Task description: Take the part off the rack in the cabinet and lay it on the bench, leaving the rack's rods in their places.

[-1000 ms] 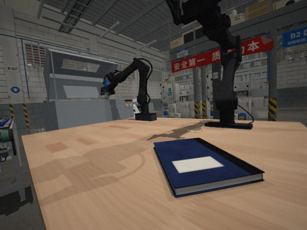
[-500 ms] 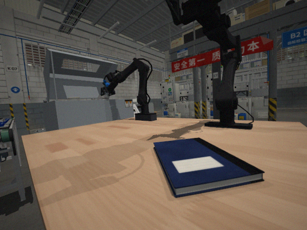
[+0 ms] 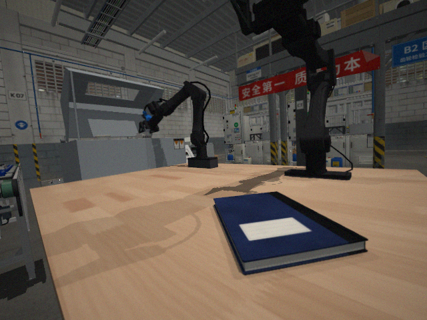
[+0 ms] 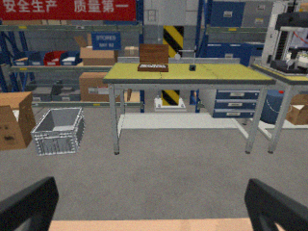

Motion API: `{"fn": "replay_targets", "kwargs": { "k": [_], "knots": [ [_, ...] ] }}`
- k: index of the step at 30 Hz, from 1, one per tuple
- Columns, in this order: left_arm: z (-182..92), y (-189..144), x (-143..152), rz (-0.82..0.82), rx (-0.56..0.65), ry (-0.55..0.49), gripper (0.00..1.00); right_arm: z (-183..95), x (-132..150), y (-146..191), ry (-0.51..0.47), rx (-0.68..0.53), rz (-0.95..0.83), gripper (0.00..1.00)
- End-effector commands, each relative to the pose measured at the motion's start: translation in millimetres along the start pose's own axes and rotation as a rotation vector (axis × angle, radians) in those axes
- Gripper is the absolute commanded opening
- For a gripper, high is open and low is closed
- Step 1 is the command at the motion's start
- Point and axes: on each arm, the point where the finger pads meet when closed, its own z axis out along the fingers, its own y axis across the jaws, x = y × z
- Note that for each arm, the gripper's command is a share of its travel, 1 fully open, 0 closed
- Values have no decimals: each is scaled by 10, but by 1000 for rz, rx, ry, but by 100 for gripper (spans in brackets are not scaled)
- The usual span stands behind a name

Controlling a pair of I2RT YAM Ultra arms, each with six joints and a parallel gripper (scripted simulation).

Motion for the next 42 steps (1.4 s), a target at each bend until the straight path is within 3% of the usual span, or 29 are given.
{"fn": "replay_targets", "kwargs": {
  "k": [1,29,30,42],
  "knots": [
    [-67,-5,-194,4,-5,-44,100,122,-65,-41,-13,2,1,92],
    [-67,-5,-194,4,-5,-44,100,413,-63,-32,0,-1,12,92],
    [-67,-5,-194,4,-5,-44,100,388,-98,-7,-6,-6,9,76],
    [-67,-5,-194,4,-5,-44,100,347,-181,-15,-25,-2,12,76]
  ]
}}
